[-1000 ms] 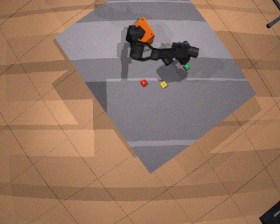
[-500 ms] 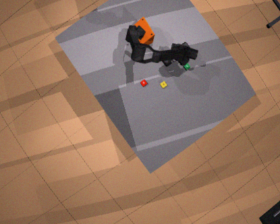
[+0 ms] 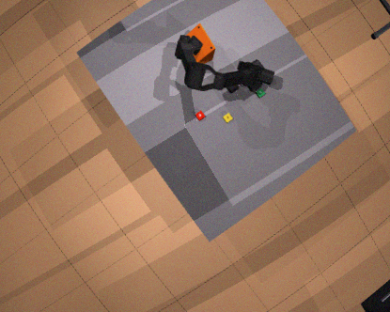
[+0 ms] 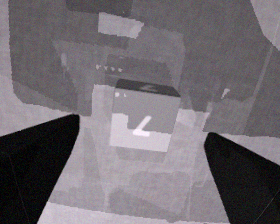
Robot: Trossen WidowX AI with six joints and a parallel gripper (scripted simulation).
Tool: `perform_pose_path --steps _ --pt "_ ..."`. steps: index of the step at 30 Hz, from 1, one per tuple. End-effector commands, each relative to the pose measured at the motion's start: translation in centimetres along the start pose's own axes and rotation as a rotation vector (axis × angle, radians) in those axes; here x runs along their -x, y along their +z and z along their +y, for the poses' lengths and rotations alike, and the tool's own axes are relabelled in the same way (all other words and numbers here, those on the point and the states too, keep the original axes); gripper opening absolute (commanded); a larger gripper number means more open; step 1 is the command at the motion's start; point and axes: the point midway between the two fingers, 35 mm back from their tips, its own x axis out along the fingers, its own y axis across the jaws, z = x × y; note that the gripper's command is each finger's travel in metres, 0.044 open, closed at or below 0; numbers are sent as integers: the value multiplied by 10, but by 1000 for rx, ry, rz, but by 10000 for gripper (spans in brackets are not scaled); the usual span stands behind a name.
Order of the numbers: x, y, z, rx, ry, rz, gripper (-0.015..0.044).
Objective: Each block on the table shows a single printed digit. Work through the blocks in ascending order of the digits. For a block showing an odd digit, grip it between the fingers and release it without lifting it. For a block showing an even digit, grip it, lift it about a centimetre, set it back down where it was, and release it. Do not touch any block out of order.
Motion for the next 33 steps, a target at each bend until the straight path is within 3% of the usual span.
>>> perform_pose_path --steps 1,5,33 --pt "-2 -1 -1 4 -4 1 216" --pt "-2 -1 -1 4 -4 1 120" --pt "-2 -1 -1 4 -4 1 120"
